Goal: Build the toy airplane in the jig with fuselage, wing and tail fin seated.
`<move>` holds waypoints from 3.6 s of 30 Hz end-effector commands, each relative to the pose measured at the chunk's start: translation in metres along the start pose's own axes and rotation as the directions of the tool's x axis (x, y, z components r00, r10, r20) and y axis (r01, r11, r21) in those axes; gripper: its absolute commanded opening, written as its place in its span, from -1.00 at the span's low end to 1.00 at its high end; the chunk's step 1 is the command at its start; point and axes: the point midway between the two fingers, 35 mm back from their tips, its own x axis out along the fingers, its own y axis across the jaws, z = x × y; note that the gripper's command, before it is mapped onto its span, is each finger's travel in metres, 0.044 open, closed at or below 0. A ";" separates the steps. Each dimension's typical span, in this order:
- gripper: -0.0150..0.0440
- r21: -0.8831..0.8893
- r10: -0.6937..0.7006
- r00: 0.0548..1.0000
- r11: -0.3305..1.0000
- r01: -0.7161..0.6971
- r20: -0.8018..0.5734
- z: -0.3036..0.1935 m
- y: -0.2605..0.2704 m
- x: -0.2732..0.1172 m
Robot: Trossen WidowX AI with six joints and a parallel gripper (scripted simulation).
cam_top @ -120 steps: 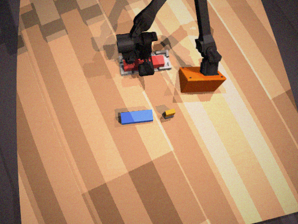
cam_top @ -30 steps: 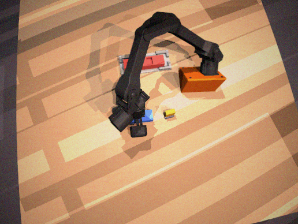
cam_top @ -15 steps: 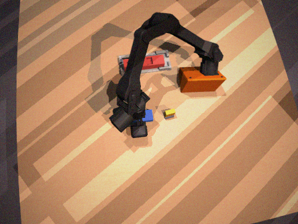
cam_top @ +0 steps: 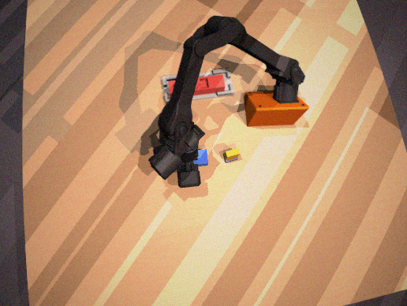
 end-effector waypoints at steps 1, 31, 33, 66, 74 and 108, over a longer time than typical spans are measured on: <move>-0.49 0.039 0.013 0.999 0.999 -0.015 0.045 0.012 -0.003 -0.012; -0.49 -0.006 0.008 1.000 1.000 -0.008 -0.002 0.004 0.004 -0.100; -0.49 -0.009 0.006 1.000 1.000 -0.006 -0.006 0.002 0.004 -0.106; -0.49 0.400 0.011 1.000 0.917 -0.005 -0.015 -0.001 -0.078 -0.121; -0.49 0.516 0.019 1.000 0.857 -0.008 -0.015 -0.005 -0.102 -0.118; -0.49 0.913 0.008 1.000 0.408 0.011 -0.016 -0.045 -0.199 -0.095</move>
